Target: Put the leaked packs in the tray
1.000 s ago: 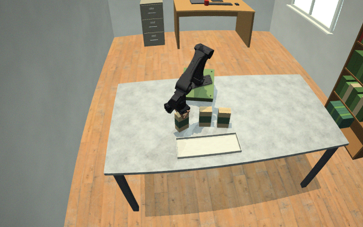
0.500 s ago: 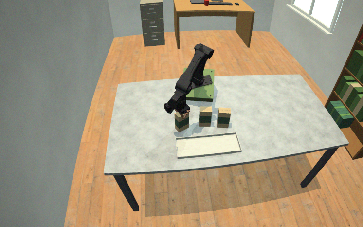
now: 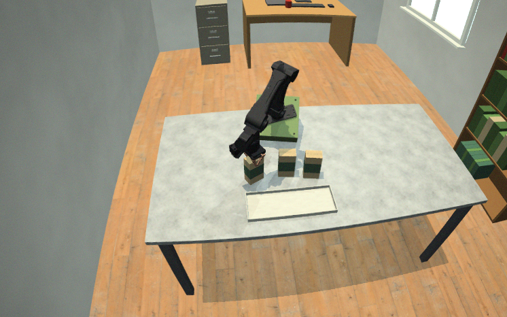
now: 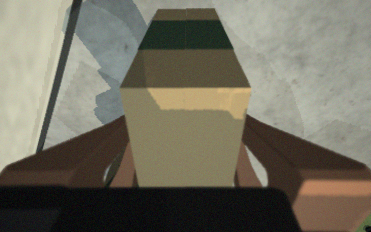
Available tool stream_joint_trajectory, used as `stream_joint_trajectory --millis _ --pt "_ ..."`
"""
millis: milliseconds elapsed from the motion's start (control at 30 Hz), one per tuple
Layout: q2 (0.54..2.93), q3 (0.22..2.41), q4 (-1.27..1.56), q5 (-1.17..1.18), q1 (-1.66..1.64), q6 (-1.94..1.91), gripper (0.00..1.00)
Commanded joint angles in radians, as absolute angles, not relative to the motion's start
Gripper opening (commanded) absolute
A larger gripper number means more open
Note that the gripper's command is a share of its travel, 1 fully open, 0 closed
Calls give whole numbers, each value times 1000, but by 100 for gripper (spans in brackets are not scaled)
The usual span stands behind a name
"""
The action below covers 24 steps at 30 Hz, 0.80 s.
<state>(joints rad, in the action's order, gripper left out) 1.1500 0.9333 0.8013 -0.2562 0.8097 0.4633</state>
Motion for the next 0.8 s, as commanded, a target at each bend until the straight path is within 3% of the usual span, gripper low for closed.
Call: stream_joint_trajectory --millis 0,133,167,767 --pt "1143 926 794 -246 807 465 24" --pt "1143 926 794 -246 807 465 24" --pt "1143 926 794 -246 807 465 77" --pt "1143 926 794 -246 807 465 77"
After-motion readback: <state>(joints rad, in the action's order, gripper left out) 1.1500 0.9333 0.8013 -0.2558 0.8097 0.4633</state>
